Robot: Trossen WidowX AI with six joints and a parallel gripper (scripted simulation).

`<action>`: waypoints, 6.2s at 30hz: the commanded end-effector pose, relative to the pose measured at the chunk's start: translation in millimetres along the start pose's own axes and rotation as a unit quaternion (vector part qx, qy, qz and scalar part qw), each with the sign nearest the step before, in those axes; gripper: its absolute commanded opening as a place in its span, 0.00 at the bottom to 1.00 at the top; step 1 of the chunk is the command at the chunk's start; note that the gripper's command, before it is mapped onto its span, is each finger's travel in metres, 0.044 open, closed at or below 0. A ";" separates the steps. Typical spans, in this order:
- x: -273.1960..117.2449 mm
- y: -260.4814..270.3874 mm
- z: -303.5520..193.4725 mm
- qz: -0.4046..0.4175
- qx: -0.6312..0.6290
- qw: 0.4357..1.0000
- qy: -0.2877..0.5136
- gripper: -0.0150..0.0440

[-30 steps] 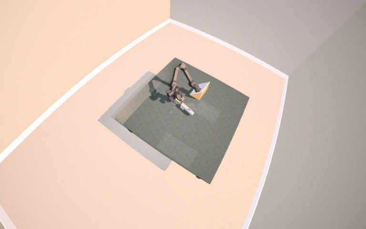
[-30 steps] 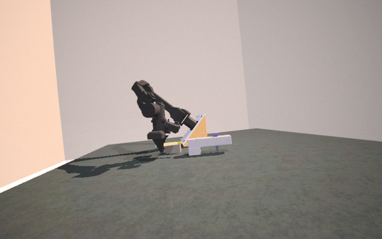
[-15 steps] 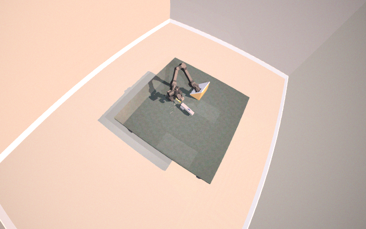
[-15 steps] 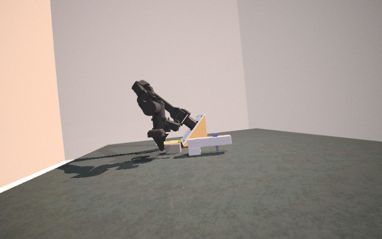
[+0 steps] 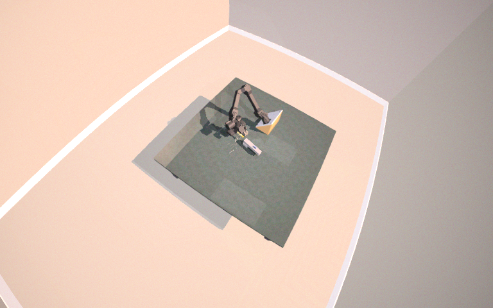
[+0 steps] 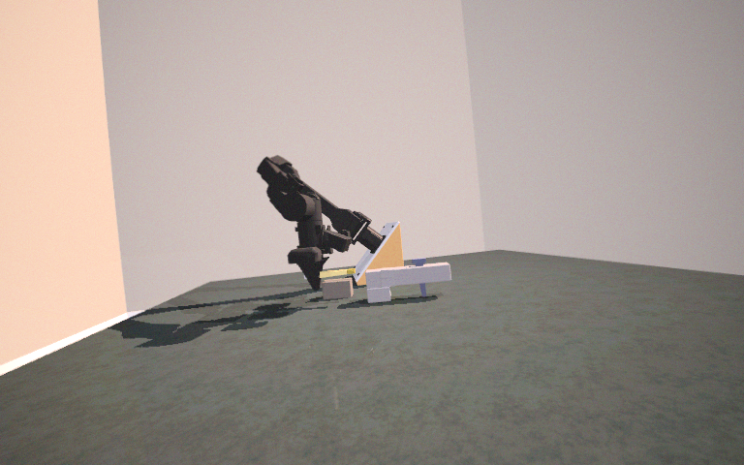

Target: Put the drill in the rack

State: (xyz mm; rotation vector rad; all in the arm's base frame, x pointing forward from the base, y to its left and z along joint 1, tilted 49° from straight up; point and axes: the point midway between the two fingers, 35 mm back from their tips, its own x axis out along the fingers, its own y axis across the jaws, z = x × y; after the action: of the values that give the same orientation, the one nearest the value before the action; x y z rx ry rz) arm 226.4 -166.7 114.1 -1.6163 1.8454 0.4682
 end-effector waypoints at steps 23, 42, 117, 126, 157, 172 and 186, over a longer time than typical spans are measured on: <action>-13.6 0.5 1.4 -0.002 0.001 1.000 0.001 0.25; -21.5 0.0 1.7 -0.002 0.001 1.000 0.001 0.25; 10.5 71.1 -14.2 -0.001 0.000 1.000 0.002 0.25; 21.5 71.1 -14.8 -0.001 0.000 1.000 0.003 0.25; -0.9 72.2 -13.4 -0.001 0.000 1.000 0.002 1.00; -53.7 70.9 -14.3 0.000 0.000 1.000 0.000 1.00; -167.4 -8.4 -0.3 -0.267 0.038 0.952 -0.144 1.00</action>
State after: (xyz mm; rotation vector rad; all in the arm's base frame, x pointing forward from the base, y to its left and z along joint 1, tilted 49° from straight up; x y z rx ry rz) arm 228.3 -66.4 202.5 -1.7731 1.3107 0.3743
